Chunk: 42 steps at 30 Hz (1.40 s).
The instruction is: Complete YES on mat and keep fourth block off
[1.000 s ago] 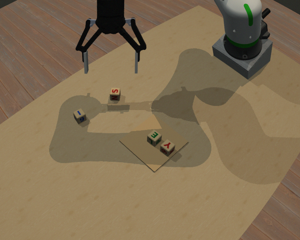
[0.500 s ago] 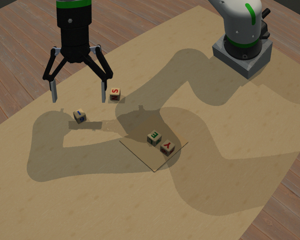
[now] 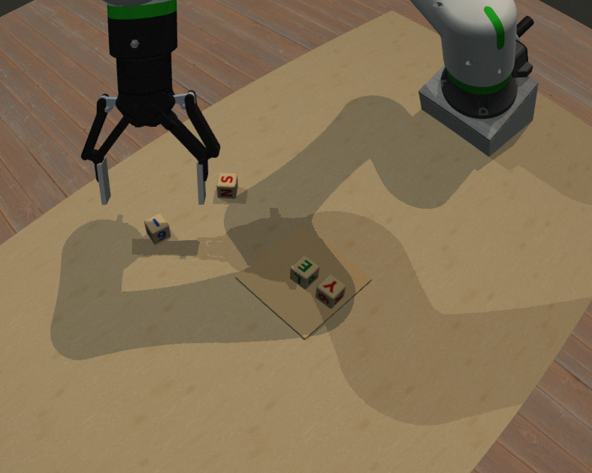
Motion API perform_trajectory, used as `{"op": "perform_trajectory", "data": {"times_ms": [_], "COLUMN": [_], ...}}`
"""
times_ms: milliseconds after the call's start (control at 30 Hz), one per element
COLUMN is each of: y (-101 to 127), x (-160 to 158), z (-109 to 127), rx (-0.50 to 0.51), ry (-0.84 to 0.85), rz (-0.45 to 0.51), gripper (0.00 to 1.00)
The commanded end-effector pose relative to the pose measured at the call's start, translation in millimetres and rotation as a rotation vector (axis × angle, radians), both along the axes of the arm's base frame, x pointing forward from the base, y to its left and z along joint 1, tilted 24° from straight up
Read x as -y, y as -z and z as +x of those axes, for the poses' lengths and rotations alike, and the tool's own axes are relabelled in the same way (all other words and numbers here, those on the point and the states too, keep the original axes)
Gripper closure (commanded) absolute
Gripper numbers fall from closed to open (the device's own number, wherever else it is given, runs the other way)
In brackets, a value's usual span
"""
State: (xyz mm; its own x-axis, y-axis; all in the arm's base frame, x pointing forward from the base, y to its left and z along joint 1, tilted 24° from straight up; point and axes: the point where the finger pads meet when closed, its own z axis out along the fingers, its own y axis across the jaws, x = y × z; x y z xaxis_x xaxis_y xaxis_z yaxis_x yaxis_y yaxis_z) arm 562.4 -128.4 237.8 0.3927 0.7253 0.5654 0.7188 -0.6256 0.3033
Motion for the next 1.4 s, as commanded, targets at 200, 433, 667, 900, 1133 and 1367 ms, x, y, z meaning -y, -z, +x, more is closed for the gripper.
{"op": "perform_trajectory", "data": {"times_ms": [200, 433, 667, 900, 1133, 1367], "y": [0, 0, 0, 0, 0, -4], "x": [0, 0, 0, 0, -12, -10], "z": [0, 0, 0, 0, -51, -106], "rx": [0.0, 0.0, 0.0, 0.0, -0.099, -0.185], "ry": [0.0, 0.0, 0.0, 0.0, 0.028, 0.088], "rz": [0.0, 0.0, 0.0, 0.0, -0.056, -0.138], "gripper": [0.0, 0.0, 0.0, 0.0, 0.0, 0.0]}}
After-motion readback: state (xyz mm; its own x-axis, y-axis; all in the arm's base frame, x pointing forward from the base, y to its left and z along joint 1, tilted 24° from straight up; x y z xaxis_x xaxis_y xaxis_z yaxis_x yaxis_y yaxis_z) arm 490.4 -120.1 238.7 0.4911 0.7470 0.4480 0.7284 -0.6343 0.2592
